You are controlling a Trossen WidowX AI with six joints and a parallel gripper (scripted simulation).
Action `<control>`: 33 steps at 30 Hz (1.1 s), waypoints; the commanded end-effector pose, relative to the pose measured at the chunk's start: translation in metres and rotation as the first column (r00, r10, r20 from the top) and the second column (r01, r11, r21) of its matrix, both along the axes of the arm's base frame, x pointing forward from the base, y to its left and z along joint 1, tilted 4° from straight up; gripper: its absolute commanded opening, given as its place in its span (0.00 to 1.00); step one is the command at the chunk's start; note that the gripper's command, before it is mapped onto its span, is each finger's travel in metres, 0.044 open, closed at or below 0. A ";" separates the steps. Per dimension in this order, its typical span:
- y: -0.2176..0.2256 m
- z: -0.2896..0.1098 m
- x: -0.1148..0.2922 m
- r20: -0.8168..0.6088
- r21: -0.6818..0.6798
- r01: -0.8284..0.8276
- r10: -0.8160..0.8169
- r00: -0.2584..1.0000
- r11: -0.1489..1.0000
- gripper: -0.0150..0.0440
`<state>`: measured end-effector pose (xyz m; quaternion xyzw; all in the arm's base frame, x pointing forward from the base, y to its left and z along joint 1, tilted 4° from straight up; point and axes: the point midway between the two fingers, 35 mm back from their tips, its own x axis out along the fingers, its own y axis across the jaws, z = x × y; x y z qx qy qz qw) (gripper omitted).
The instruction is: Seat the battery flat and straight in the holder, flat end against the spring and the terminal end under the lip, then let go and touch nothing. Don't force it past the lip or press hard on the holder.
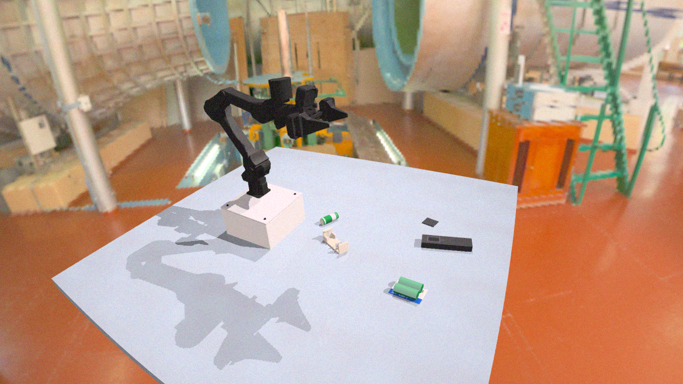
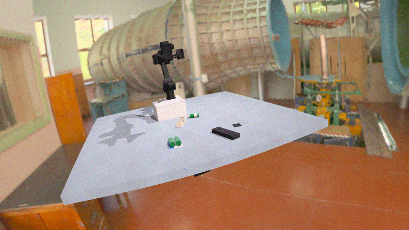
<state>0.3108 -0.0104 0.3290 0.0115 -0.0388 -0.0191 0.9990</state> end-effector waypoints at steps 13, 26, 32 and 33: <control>0.087 -0.227 0.012 -0.810 -0.271 -0.549 0.122 0.574 0.790 0.68; 0.109 -0.338 -0.076 -0.996 -0.045 -0.937 -0.084 0.017 0.346 0.68; 0.109 -0.338 -0.076 -0.996 -0.045 -0.937 -0.084 0.017 0.346 0.68; 0.109 -0.339 -0.076 -0.996 -0.045 -0.937 -0.084 0.017 0.346 0.68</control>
